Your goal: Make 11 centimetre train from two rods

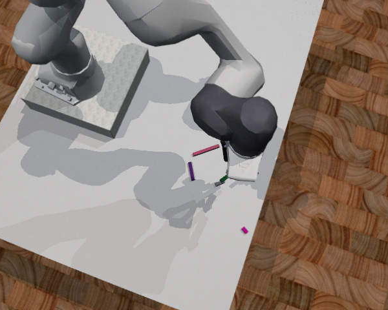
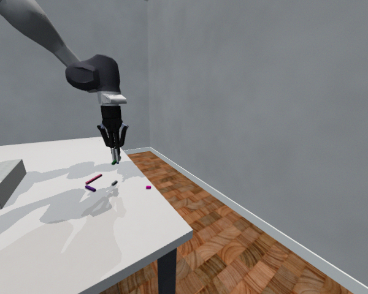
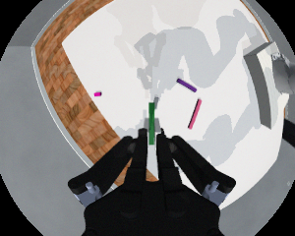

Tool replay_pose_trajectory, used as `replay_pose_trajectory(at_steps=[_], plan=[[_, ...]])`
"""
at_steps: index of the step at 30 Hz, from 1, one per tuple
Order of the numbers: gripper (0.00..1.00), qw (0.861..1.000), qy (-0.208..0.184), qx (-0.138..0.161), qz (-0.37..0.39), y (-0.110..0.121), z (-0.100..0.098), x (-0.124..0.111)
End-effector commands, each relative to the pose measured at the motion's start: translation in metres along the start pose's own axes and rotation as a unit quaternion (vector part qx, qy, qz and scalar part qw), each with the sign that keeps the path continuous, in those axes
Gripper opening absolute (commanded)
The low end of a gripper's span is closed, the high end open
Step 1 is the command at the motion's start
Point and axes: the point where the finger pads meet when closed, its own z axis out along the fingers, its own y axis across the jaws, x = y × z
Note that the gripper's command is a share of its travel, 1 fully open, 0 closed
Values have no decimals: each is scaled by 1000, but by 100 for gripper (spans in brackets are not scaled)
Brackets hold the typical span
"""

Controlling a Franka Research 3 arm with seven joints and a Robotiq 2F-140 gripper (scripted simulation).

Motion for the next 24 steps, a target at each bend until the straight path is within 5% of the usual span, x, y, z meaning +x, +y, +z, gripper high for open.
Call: replay_pose_trajectory(at_steps=[1,6,24], plan=[[12,996,5,-3,83,0,3,-12],[12,993,1,-5,114,0,6,-32],[12,993,1,-5,115,-1,8,-32]])
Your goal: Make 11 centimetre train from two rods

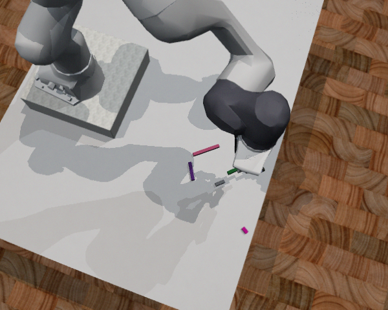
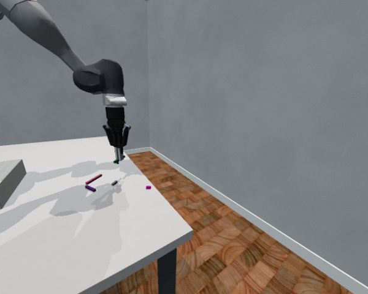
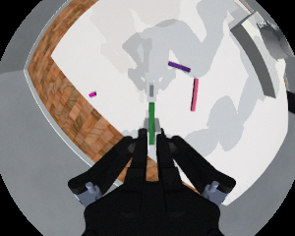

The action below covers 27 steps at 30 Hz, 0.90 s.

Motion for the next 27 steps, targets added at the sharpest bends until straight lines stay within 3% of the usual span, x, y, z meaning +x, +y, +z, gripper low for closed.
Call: replay_pose_trajectory(at_steps=[1,27], plan=[[12,1000,1,-1,17,1,1,0],[12,1000,2,-1,18,-2,82,1]])
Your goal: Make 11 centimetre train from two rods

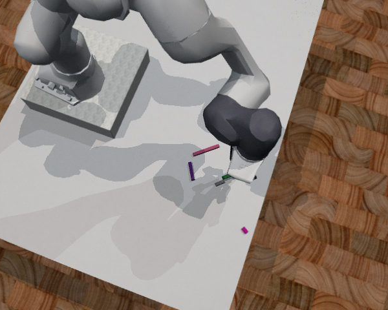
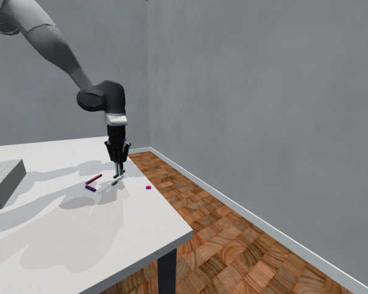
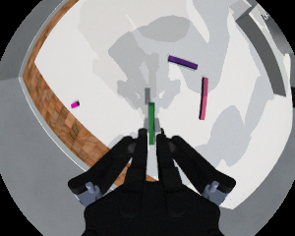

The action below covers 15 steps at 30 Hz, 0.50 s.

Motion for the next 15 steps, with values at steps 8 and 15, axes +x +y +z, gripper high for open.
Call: replay_pose_trajectory(at_steps=[8,15], plan=[[12,1000,-7,8,-5,-7,8,-5],[12,1000,-7,8,-5,-7,8,-5]])
